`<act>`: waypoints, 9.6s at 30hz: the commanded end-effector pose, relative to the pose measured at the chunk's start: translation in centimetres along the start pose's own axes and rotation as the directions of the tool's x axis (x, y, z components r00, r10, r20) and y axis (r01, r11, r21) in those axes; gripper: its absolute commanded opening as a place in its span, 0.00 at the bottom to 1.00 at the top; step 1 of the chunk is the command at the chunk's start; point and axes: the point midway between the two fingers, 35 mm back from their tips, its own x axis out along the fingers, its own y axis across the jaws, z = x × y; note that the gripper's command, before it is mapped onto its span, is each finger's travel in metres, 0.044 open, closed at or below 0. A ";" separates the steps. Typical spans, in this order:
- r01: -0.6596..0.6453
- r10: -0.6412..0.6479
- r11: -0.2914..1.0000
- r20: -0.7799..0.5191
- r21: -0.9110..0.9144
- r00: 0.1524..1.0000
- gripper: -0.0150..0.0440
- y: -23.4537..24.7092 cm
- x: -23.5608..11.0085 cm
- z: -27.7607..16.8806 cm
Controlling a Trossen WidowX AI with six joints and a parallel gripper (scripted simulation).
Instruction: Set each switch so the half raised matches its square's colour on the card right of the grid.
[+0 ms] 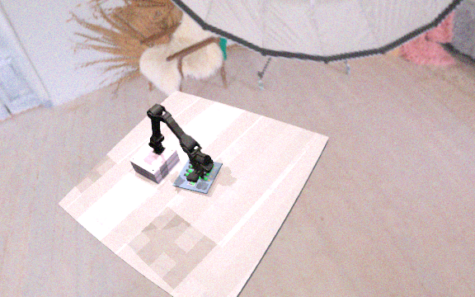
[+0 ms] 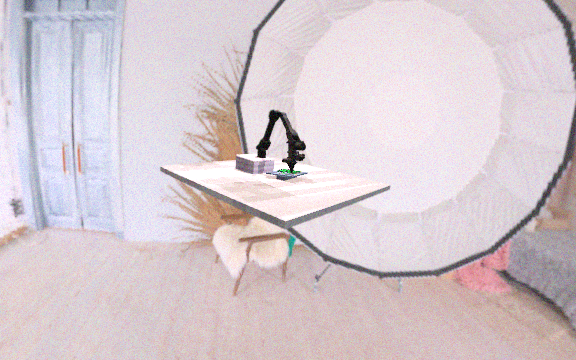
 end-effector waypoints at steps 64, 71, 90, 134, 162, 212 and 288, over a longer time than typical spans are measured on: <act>-0.014 0.014 1.000 -0.008 -0.001 1.000 0.25 9.5 -1.3 -8.1; -0.014 0.014 1.000 -0.009 -0.001 1.000 0.25 9.5 -0.4 -8.2; -0.014 0.014 1.000 -0.009 -0.001 1.000 0.25 9.5 -0.4 -8.2; -0.014 0.014 1.000 -0.009 -0.001 1.000 0.25 9.5 0.1 -8.2; -0.010 0.010 1.000 -0.034 -0.001 0.999 0.25 6.3 -6.3 -7.8; -0.010 0.010 1.000 -0.009 -0.001 1.000 0.25 6.4 -0.4 -8.2; -0.004 0.004 1.000 -0.035 -0.002 0.999 0.25 0.0 -6.0 -5.9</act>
